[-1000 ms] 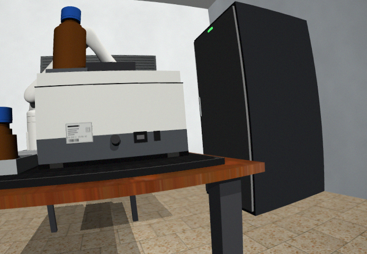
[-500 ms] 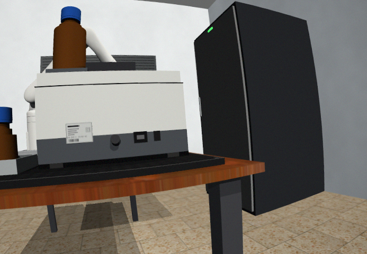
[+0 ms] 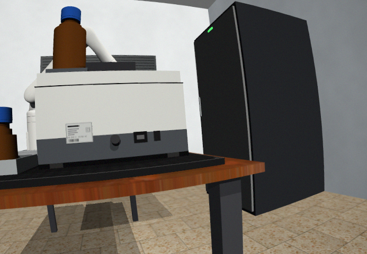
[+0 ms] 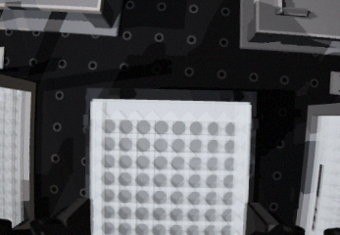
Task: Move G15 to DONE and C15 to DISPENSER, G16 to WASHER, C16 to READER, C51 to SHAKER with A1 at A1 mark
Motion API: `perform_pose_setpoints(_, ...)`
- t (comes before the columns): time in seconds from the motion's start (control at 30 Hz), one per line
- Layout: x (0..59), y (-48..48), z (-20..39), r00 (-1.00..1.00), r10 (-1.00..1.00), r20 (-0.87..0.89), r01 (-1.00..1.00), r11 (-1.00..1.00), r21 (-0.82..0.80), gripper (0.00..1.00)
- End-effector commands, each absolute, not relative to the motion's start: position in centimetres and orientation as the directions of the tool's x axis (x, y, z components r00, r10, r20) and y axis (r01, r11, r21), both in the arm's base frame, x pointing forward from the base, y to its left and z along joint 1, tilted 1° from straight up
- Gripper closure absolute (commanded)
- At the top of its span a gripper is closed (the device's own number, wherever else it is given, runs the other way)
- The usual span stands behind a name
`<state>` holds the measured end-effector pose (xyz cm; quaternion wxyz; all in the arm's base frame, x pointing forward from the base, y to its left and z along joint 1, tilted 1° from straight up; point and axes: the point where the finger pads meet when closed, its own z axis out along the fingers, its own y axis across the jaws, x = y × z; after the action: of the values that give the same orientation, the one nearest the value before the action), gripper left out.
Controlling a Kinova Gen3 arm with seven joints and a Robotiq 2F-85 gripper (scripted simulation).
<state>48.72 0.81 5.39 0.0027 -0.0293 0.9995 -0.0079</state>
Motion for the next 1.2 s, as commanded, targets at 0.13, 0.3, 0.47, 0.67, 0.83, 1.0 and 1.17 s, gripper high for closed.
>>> perform_pose_setpoints(0.13, 48.8, 0.8, 5.7, -0.998, -0.059, -0.007, -0.059, 0.998, -0.016, 0.06)
perform_pose_setpoints(0.3, 48.8, 0.8, 5.8, -0.998, -0.059, -0.007, -0.059, 0.998, -0.016, 0.06)
perform_pose_setpoints(0.47, 48.8, 0.8, 6.0, -0.998, -0.059, -0.007, -0.059, 0.998, -0.016, 0.06)
perform_pose_setpoints(0.67, 48.8, 0.8, 6.1, -0.998, -0.059, -0.007, -0.059, 0.998, -0.016, 0.06)
perform_pose_setpoints(0.83, 48.8, 0.8, 6.6, -0.998, -0.059, -0.007, -0.059, 0.998, -0.016, 0.06)
perform_pose_setpoints(1.0, 48.8, 0.8, 7.3, -0.998, -0.059, -0.007, -0.059, 0.998, -0.016, 0.06)
perform_pose_setpoints(1.17, 48.8, 0.9, 7.7, -0.998, -0.059, -0.007, -0.059, 0.998, -0.016, 0.06)
